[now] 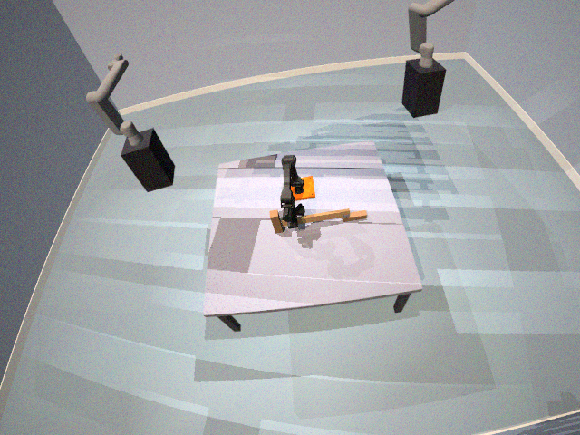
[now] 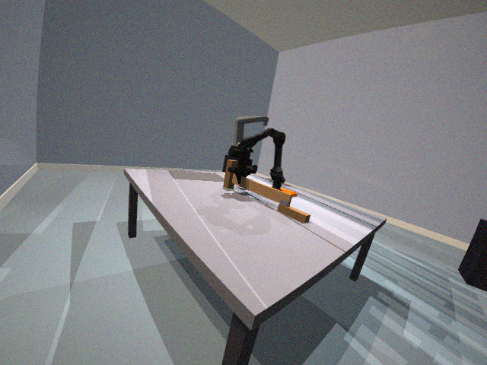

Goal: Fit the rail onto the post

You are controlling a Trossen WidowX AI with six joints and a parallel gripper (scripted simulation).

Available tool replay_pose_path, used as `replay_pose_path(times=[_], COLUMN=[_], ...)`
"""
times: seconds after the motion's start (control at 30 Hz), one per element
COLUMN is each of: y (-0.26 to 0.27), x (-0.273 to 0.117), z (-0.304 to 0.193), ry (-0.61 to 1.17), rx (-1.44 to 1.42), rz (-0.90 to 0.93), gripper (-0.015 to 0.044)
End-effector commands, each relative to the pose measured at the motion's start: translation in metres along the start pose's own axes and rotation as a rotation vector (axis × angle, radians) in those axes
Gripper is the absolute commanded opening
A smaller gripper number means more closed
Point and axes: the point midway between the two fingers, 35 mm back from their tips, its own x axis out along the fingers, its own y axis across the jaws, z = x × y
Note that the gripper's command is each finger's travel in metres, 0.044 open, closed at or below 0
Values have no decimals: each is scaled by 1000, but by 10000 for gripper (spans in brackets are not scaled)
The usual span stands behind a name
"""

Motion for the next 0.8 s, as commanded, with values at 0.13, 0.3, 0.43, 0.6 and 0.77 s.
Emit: replay_pose_path(times=[0.13,0.3,0.43,0.6,0.77], y=[-1,-1,-1,-1,-1], x=[-1,-1,-1,-1,-1], z=[-4,-5,-7,-8,-10], ry=[5,5,5,5,5], rx=[-1,-1,-1,-1,-1], rz=[-4,-4,-4,-4,-4], gripper=[0,0,0,0,0])
